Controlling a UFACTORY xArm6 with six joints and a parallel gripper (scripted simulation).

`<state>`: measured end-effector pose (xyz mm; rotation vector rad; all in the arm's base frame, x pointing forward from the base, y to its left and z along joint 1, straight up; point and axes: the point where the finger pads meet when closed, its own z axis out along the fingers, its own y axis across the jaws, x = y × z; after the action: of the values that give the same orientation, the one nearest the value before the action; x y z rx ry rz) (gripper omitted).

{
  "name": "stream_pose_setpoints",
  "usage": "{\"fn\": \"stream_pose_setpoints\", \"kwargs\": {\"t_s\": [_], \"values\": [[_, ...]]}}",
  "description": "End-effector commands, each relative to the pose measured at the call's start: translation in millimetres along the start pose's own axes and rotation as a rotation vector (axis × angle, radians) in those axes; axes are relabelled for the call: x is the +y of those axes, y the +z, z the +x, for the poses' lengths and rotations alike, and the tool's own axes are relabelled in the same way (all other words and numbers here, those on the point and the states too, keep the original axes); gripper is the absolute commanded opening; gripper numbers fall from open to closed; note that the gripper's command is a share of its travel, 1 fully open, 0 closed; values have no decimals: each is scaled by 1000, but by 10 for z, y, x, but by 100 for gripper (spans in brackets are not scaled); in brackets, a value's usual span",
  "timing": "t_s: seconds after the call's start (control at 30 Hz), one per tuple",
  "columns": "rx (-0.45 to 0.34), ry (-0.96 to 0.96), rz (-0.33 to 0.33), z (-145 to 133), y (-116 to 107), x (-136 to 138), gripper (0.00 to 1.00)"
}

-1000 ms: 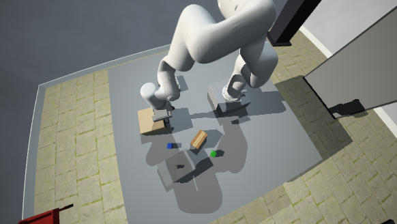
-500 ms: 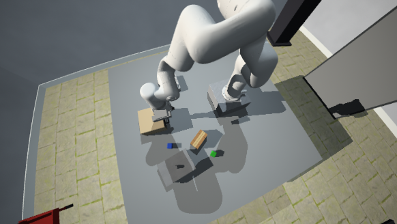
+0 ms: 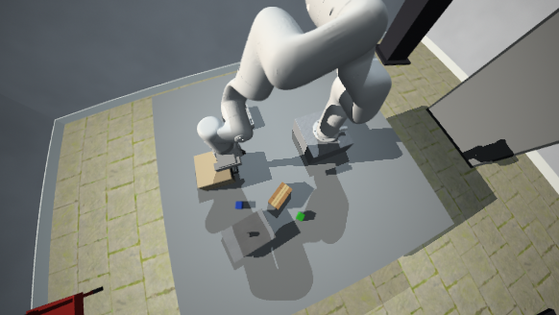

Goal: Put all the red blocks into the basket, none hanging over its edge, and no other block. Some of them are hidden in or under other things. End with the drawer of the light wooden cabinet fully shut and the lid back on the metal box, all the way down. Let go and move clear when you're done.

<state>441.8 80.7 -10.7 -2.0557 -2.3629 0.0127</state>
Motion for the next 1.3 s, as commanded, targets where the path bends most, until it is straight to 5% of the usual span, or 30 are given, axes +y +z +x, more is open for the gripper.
{"fn": "stream_pose_setpoints", "kwargs": {"t_s": [0.0,1.27], "values": [[0,0,-4,1,-8,16,24],[0,0,-4,1,236,17,24]]}}
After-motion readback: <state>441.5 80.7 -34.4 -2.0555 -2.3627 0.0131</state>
